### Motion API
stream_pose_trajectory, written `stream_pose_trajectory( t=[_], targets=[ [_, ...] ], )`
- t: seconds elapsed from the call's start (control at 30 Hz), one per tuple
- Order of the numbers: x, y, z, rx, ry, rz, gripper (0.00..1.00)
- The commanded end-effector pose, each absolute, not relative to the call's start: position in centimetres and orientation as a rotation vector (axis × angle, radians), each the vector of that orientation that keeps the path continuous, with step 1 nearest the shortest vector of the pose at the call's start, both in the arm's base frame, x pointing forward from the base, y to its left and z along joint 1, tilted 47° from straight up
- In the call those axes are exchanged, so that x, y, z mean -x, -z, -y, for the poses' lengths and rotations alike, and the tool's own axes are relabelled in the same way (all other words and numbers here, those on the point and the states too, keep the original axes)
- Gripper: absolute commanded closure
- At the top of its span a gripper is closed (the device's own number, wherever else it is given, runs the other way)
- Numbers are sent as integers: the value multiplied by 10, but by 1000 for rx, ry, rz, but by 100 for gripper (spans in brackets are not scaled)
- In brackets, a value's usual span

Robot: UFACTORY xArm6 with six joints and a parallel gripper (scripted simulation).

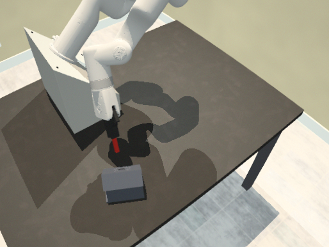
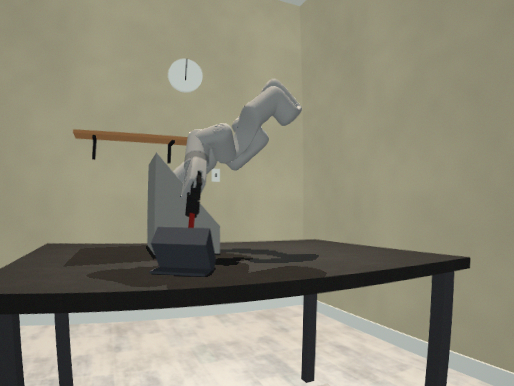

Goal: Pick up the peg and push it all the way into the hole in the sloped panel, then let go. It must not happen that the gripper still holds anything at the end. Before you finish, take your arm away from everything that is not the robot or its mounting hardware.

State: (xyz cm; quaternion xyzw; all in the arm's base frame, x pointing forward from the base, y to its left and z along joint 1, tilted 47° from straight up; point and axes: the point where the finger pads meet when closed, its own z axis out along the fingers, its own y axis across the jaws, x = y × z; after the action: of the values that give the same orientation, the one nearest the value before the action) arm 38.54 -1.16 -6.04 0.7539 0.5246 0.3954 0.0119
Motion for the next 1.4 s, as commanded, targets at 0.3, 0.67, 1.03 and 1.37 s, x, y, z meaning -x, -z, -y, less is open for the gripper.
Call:
stream_pose_trajectory(
  t=[0.3,0.67,1.03,1.37],
  targets=[
    [-386,54,10,-2416,-1226,-1506,100],
    [-386,50,9,-2466,-1220,-1401,100],
    [-384,45,8,-2523,-1213,-1270,100],
    [-382,42,7,-2560,-1207,-1174,100]
  ],
)
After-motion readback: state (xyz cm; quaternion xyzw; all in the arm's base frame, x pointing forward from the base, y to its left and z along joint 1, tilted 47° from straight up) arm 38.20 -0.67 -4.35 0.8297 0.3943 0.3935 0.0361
